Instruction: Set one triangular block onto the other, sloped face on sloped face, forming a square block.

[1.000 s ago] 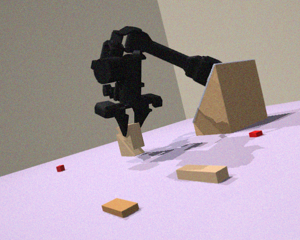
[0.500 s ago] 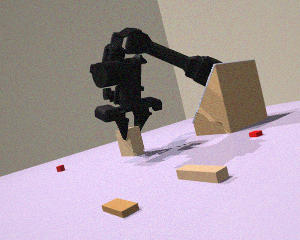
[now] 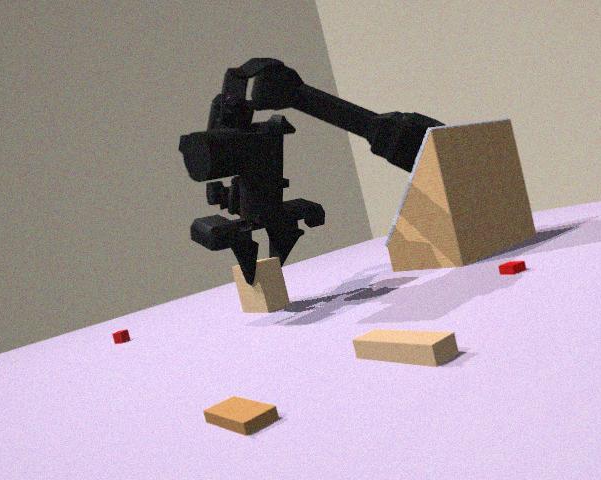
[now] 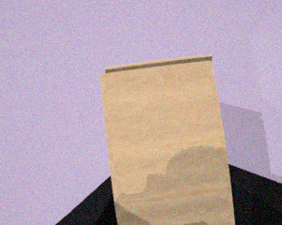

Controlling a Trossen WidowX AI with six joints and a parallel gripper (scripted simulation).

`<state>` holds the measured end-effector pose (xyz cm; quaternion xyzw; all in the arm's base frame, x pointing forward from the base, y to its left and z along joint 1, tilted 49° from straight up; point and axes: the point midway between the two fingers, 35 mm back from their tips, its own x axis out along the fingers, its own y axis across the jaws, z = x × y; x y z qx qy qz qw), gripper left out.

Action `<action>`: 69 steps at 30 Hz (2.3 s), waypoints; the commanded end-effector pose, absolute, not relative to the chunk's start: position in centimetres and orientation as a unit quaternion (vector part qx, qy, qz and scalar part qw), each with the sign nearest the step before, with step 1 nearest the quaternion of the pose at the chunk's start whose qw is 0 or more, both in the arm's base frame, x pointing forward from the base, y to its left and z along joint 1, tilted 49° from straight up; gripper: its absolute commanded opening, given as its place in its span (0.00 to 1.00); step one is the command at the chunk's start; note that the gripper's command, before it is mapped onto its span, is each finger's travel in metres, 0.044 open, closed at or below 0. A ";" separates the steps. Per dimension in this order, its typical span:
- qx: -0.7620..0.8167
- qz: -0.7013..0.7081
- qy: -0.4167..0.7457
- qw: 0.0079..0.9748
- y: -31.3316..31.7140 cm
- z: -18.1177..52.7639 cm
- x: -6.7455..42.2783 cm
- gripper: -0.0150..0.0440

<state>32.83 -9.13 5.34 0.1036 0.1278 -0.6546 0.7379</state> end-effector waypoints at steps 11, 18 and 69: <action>0.098 -0.655 0.128 0.738 -9.3 5.3 32.6 0.25; 0.097 -0.655 0.127 0.738 -9.3 5.3 32.6 0.25; 0.099 -0.655 0.129 0.738 -9.4 5.2 32.7 1.00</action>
